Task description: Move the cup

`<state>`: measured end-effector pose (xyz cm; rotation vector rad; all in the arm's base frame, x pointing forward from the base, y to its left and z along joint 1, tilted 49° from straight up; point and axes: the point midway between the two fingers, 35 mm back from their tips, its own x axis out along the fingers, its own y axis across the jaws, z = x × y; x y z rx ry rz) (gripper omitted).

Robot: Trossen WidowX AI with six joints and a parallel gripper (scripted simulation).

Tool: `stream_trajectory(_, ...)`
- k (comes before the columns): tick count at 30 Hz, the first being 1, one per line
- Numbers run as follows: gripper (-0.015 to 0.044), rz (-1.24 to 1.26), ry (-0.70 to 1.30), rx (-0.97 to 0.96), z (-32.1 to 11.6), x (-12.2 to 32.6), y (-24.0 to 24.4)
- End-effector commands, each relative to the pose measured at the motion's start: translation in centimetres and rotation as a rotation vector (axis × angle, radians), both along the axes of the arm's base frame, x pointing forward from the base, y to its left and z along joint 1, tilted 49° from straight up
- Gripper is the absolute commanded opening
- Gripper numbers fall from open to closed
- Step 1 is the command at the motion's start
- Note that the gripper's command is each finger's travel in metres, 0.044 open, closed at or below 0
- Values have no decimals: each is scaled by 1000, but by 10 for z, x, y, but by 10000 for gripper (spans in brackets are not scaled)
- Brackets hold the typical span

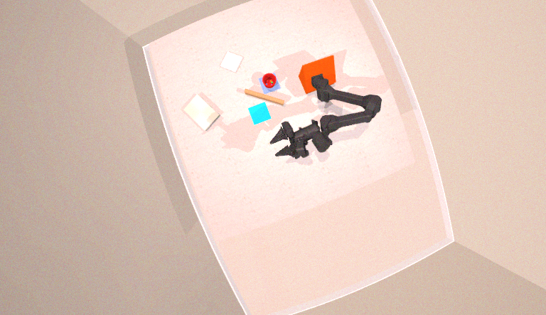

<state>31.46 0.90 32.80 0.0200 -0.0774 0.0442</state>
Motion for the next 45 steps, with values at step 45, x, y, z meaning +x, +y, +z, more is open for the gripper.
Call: stream_trajectory(45,148,1265,965,-254,-370,-104,-77)
